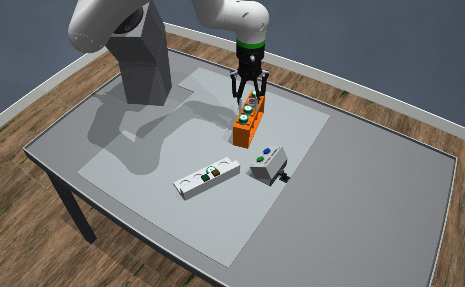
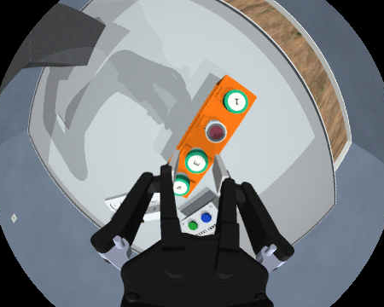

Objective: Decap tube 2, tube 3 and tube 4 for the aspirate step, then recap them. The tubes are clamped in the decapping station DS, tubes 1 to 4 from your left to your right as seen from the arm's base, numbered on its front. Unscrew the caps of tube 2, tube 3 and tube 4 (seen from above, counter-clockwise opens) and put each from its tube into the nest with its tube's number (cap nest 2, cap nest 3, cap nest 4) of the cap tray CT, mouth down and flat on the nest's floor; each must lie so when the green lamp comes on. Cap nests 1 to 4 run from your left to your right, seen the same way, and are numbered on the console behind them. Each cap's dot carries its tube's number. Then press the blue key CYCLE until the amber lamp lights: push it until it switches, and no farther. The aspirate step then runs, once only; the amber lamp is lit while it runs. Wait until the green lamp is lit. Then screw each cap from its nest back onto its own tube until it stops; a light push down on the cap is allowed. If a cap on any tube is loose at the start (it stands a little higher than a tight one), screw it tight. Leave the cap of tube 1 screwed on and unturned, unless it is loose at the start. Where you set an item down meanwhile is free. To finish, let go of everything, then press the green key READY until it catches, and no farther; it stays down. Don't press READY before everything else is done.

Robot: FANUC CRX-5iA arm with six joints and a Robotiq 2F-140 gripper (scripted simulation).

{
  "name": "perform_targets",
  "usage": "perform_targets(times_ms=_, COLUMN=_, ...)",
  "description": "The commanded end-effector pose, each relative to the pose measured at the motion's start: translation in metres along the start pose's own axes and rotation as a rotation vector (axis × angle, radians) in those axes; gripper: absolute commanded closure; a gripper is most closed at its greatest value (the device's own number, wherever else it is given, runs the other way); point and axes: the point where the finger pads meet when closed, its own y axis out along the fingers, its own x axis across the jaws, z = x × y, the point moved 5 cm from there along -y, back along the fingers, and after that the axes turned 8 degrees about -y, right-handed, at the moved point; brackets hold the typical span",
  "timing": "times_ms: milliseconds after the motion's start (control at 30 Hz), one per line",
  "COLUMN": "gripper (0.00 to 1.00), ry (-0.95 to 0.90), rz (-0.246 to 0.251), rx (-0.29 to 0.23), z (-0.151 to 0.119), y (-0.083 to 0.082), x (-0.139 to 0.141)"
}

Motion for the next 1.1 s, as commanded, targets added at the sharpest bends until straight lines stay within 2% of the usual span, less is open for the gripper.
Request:
perform_targets(times_ms=0, gripper=0.65, ry=0.235, rz=-0.004, rx=-0.004, z=0.0003, y=0.0, x=-0.0001)
perform_targets(times_ms=167, gripper=0.65, ry=0.485, rz=-0.005, rx=-0.003, z=0.0003, y=0.0, x=-0.0001)
perform_targets(times_ms=333, gripper=0.65, ry=0.652, rz=-0.005, rx=-0.003, z=0.0003, y=0.0, x=-0.0001)
perform_targets(times_ms=367, gripper=0.65, ry=0.735, rz=-0.005, rx=-0.003, z=0.0003, y=0.0, x=-0.0001)
perform_targets(times_ms=433, gripper=0.65, ry=0.735, rz=-0.005, rx=-0.003, z=0.0003, y=0.0, x=-0.0001)
perform_targets(times_ms=533, gripper=0.65, ry=0.933, rz=-0.003, rx=-0.001, z=0.0002, y=0.0, x=-0.0002)
perform_targets(times_ms=833, gripper=0.65, ry=0.949, rz=-0.005, rx=-0.002, z=0.0004, y=0.0001, x=-0.0005)
perform_targets(times_ms=867, gripper=1.0, ry=0.949, rz=-0.005, rx=-0.002, z=0.0004, y=0.0001, x=-0.0005)
perform_targets(times_ms=1067, gripper=1.0, ry=0.949, rz=-0.005, rx=-0.002, z=0.0004, y=0.0001, x=-0.0005)
